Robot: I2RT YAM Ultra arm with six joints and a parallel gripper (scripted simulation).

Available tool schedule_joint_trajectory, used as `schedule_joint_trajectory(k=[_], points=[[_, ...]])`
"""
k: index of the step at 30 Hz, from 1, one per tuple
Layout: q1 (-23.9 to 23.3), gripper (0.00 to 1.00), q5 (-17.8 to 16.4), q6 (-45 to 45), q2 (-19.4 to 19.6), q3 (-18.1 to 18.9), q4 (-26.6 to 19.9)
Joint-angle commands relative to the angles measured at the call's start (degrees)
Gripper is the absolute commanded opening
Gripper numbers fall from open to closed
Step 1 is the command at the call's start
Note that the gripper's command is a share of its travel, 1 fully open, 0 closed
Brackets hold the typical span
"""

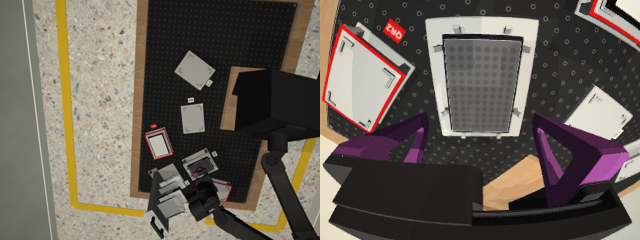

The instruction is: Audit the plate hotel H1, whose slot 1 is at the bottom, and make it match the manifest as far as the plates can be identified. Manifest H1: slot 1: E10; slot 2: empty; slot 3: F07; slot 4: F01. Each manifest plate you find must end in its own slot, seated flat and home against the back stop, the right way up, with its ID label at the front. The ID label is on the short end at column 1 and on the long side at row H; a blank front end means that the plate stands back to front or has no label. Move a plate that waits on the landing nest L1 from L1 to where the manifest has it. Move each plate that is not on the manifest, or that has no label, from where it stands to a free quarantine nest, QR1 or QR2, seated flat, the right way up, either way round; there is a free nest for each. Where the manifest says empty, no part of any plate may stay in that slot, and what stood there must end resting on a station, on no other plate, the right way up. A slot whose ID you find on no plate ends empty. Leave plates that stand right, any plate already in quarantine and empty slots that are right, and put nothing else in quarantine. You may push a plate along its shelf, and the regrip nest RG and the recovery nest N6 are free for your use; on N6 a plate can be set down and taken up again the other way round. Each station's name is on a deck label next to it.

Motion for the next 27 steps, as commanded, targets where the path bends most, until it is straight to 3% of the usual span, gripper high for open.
schedule_joint_trajectory(k=[1,27], points=[[0.34,1.0,0.44,0.52,0.02,-0.13,0.7],[5.66,1.0,4.24,5.61,3.41,-2.32,9.75]])
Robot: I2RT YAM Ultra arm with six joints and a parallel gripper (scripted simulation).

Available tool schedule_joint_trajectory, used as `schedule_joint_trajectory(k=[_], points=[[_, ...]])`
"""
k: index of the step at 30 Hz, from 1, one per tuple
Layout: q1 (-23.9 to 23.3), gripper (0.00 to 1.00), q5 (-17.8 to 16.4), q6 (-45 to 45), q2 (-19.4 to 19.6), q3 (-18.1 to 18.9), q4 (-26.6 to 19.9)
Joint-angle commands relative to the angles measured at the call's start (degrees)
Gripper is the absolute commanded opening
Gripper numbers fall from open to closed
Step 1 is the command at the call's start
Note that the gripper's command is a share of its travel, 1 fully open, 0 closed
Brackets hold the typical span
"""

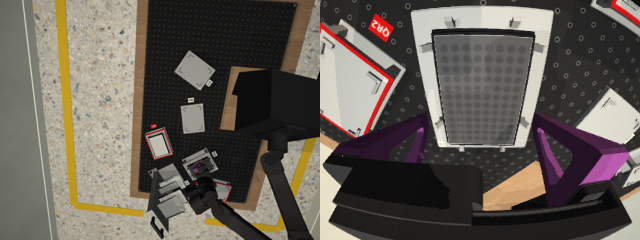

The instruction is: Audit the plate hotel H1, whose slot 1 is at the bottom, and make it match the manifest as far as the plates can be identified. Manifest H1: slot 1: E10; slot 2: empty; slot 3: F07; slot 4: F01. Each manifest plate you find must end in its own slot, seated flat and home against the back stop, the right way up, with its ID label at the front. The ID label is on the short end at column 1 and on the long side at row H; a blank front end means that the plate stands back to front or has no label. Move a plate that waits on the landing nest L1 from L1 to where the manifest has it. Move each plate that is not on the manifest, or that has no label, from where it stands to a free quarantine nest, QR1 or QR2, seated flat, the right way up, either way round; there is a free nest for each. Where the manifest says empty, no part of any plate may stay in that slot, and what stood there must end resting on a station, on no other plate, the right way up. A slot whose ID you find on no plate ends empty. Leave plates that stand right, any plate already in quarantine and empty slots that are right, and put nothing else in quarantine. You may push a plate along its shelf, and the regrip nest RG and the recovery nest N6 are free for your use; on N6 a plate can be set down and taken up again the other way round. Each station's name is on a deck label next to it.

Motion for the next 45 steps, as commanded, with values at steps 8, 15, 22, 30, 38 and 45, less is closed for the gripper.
schedule_joint_trajectory(k=[8,15,22,30,38,45], points=[[1.32,1.0,1.83,1.9,1.03,-0.4,4.21],[2.73,1.0,2.89,3.11,2.38,-0.76,6.69],[3.7,1.0,3.62,3.92,3.4,-0.96,8.41],[4.74,1.0,4.41,4.77,4.57,-1.12,10.25],[4.74,0.86,4.41,4.78,4.57,-1.12,10.26],[4.74,0.86,4.41,4.78,4.57,-1.12,10.27]])
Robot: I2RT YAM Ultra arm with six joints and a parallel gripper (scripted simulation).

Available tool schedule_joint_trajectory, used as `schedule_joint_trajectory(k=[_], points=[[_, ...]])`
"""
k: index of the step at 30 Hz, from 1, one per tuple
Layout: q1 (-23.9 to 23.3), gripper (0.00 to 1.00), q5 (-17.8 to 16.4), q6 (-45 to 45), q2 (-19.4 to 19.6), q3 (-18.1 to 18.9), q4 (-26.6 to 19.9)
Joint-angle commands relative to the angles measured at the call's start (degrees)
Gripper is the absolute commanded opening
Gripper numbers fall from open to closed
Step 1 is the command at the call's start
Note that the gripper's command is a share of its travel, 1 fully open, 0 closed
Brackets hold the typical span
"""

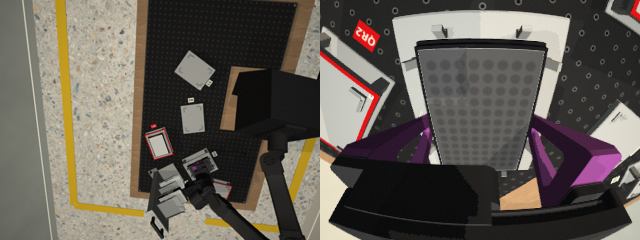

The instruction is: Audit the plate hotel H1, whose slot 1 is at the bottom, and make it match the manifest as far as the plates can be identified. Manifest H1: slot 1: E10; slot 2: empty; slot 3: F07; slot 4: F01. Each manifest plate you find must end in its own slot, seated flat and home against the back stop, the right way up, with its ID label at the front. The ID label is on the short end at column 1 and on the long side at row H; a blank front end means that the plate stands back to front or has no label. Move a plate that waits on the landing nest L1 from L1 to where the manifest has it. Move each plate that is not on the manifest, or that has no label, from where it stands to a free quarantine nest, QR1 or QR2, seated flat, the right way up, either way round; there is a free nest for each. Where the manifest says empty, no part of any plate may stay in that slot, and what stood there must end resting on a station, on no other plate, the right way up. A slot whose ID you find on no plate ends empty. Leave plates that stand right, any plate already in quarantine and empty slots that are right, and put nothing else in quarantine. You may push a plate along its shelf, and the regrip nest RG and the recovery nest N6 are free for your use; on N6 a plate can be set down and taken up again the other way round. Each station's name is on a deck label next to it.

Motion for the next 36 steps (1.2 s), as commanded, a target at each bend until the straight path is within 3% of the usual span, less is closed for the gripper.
schedule_joint_trajectory(k=[1,11,36], points=[[-0.15,0.86,0.15,0.03,-0.24,0.04,0.43],[-0.15,0.86,0.15,0.03,-0.24,0.04,0.43],[-3.51,0.86,-2.38,-2.79,-3.7,0.74,-5.49]])
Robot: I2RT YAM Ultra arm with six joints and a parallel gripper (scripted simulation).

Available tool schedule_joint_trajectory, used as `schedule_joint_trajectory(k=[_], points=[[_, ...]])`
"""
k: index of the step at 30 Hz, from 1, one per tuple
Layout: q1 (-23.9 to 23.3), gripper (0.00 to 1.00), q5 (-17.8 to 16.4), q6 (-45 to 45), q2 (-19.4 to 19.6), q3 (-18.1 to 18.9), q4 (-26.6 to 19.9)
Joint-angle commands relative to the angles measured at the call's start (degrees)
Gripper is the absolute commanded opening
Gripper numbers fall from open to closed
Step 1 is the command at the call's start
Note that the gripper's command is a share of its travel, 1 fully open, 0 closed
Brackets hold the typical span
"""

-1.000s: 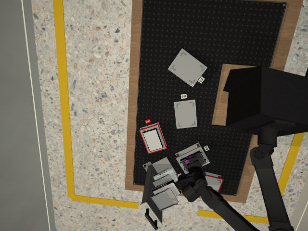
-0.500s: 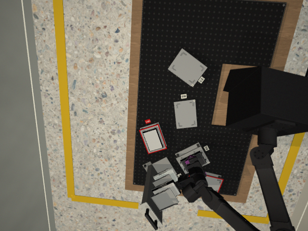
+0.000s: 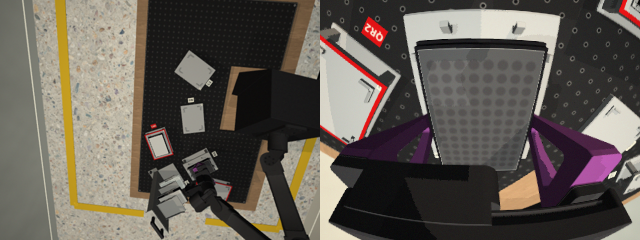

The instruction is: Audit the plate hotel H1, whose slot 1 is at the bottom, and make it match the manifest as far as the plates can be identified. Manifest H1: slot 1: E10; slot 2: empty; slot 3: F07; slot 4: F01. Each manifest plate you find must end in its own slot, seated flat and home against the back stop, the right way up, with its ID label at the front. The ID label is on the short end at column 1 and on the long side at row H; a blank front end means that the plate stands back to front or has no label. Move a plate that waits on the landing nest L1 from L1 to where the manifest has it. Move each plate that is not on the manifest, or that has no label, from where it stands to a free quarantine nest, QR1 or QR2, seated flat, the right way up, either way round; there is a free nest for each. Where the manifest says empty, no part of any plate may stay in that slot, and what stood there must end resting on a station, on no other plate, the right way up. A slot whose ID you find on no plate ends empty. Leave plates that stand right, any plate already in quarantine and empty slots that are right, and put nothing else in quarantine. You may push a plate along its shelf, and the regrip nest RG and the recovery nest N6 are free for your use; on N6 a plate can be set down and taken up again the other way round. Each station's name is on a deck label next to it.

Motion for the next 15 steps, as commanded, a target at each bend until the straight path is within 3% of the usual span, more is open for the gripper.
schedule_joint_trajectory(k=[1,15], points=[[-1.28,0.86,-0.57,-0.58,-1.08,0.61,-1.45],[-3.2,0.86,-1.99,-2.3,-2.65,1.23,-4.77]])
